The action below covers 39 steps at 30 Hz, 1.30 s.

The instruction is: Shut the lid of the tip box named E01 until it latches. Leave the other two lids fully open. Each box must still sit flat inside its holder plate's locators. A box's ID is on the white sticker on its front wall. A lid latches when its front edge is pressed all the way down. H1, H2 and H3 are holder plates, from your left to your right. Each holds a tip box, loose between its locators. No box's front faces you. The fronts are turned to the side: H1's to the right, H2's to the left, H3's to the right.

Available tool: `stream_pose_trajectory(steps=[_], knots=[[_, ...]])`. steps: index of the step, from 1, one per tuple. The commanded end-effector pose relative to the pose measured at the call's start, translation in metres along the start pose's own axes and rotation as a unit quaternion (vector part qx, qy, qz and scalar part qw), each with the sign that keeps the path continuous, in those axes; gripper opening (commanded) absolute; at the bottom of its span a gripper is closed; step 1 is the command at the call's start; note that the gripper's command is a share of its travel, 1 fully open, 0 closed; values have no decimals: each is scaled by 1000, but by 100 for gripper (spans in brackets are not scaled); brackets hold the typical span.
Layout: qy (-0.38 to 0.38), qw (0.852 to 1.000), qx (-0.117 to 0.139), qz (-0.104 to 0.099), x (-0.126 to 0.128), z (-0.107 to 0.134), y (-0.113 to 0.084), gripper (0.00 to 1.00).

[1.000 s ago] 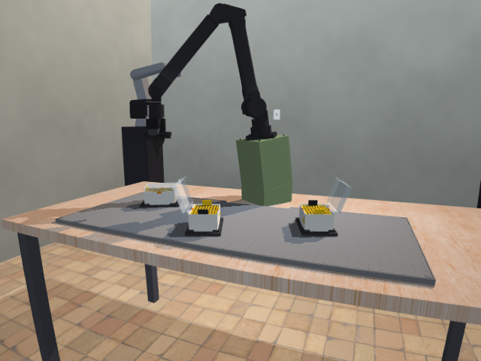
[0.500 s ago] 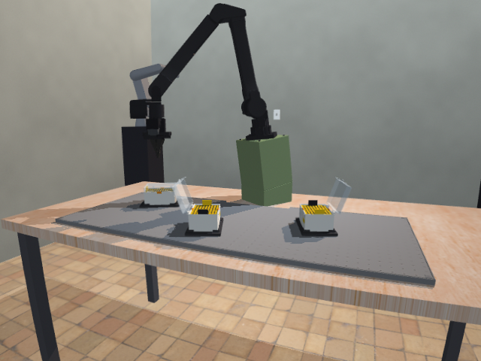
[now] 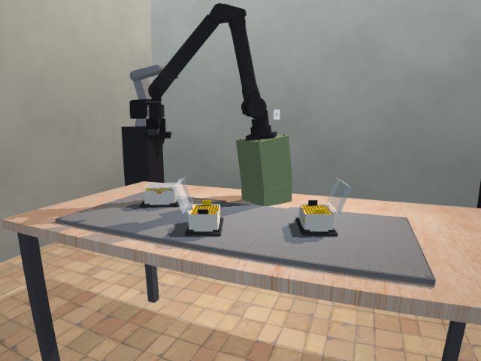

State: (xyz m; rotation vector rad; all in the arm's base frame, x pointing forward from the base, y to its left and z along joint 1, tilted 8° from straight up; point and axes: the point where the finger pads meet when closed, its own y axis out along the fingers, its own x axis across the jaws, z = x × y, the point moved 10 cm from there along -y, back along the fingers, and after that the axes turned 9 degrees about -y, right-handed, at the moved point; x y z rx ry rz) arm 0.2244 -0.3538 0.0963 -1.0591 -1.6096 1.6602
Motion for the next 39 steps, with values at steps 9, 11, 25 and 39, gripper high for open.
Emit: stream_pose_trajectory(steps=[9, 11, 25, 39], knots=[[1, 1000, -1, 7, -12, 8, -1, 0], [1, 1000, 0, 1, -3, 12, 9, 0], [2, 1000, -1, -2, 5, 31, 36, 0], [2, 1000, -1, -3, 8, 50, 62, 0]])
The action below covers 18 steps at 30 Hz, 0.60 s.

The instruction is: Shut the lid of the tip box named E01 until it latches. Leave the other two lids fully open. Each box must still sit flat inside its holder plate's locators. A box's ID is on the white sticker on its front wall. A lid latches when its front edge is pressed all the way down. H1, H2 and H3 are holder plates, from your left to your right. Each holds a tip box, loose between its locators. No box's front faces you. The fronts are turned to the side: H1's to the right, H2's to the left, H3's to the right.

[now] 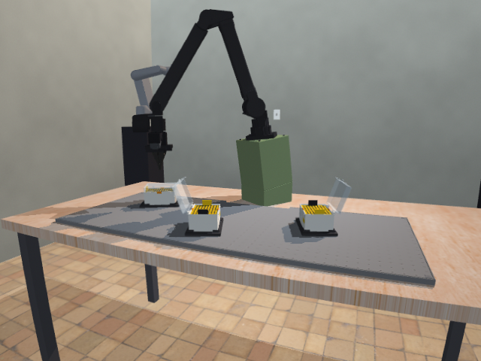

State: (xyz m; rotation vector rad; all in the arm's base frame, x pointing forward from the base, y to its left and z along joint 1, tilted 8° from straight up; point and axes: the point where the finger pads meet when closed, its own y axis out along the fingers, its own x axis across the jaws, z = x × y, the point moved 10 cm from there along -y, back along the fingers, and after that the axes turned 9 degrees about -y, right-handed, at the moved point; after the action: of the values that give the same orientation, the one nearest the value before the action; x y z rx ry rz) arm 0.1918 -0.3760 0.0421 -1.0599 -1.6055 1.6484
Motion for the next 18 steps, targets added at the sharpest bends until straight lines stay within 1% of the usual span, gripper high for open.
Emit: stream_pose_trajectory(steps=[1, 9, 12, 13, 18], knots=[[-3, 1000, -1, 0, 3, 10, 12, 0], [-3, 1000, 0, 0, 6, 22, 28, 0], [-3, 1000, 0, 0, 6, 22, 28, 0], [-4, 1000, 1, 12, -5, 18, 18, 0], [-4, 1000, 1, 12, -5, 18, 18, 0]])
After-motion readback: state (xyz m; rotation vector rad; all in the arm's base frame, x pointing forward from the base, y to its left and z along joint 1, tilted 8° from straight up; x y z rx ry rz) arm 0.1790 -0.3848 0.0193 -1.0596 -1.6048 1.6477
